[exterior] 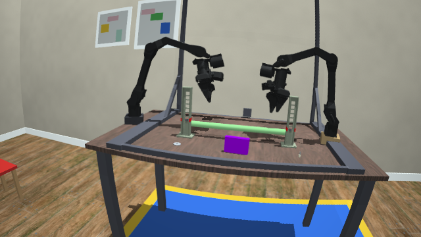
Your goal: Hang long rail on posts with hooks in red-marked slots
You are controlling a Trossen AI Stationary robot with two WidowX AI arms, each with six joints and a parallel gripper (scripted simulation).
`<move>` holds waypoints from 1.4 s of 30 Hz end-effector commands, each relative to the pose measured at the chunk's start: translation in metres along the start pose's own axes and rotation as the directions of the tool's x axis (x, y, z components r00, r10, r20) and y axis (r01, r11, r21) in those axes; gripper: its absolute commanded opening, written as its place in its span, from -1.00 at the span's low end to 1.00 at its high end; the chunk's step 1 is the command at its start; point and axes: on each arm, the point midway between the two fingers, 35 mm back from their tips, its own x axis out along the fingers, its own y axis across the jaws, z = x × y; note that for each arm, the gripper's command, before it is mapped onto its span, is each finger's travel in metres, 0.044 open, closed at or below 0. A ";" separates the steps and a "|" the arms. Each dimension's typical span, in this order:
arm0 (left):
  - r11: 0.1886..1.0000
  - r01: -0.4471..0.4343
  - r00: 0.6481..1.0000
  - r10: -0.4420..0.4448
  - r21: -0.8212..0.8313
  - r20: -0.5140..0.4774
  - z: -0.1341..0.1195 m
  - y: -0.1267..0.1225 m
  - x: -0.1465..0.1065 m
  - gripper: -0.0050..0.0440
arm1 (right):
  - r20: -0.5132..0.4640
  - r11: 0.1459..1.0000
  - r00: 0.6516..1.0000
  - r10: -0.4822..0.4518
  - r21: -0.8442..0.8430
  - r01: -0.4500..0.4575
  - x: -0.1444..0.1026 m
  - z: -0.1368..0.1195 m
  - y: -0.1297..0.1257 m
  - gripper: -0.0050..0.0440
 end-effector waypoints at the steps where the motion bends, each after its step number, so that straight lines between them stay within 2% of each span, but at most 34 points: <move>1: 0.982 0.077 0.995 -0.066 -0.172 0.070 -0.004 -0.006 -0.017 1.00 | 0.201 0.997 0.977 0.070 0.021 -0.076 -0.037 0.006 0.009 0.49; 5: 0.944 0.115 0.992 -0.091 -0.309 0.091 -0.009 -0.002 -0.023 1.00 | 0.324 0.990 0.938 0.121 0.025 -0.137 -0.058 0.008 0.018 0.49; 9: 0.889 0.143 0.989 -0.107 -0.435 0.105 -0.015 0.005 -0.028 1.00 | 0.441 0.980 0.882 0.168 0.019 -0.196 -0.079 0.009 0.025 0.49; 11: 0.889 0.143 0.989 -0.107 -0.435 0.105 -0.015 0.005 -0.028 1.00 | 0.441 0.980 0.882 0.168 0.019 -0.196 -0.079 0.009 0.025 0.49; 14: 0.827 0.165 0.986 -0.121 -0.537 0.117 -0.021 0.010 -0.031 1.00 | 0.560 0.967 0.802 0.208 0.005 -0.255 -0.102 0.011 0.032 0.49; 20: 0.728 0.173 0.985 -0.125 -0.663 0.119 -0.031 0.020 -0.034 1.00 | 0.704 0.942 0.660 0.263 -0.039 -0.333 -0.137 0.006 0.040 0.49; 26: 0.665 0.107 0.994 -0.061 -0.739 0.089 -0.042 0.048 -0.025 1.00 | 0.820 0.911 0.483 0.307 -0.106 -0.398 -0.173 -0.005 0.046 0.49; 28: 0.665 0.107 0.994 -0.061 -0.739 0.089 -0.042 0.048 -0.025 1.00 | 0.820 0.911 0.483 0.307 -0.106 -0.398 -0.173 -0.005 0.046 0.49; 31: 0.649 0.056 0.998 -0.016 -0.759 0.060 -0.048 0.065 -0.017 1.00 | 0.881 0.892 0.351 0.316 -0.149 -0.428 -0.198 -0.011 0.046 0.49; 38: 0.622 0.004 0.999 0.023 -0.783 0.024 -0.056 0.087 -0.009 1.00 | 0.937 0.853 0.108 0.332 -0.250 -0.459 -0.238 -0.036 0.046 0.49; 40: 0.623 -0.004 1.000 0.025 -0.782 0.015 -0.057 0.086 -0.007 1.00 | 0.941 0.847 0.071 0.332 -0.264 -0.460 -0.242 -0.039 0.047 0.49; 42: 0.623 -0.005 1.000 0.025 -0.782 0.014 -0.057 0.086 -0.007 1.00 | 0.942 0.845 0.053 0.332 -0.272 -0.461 -0.245 -0.041 0.047 0.49</move>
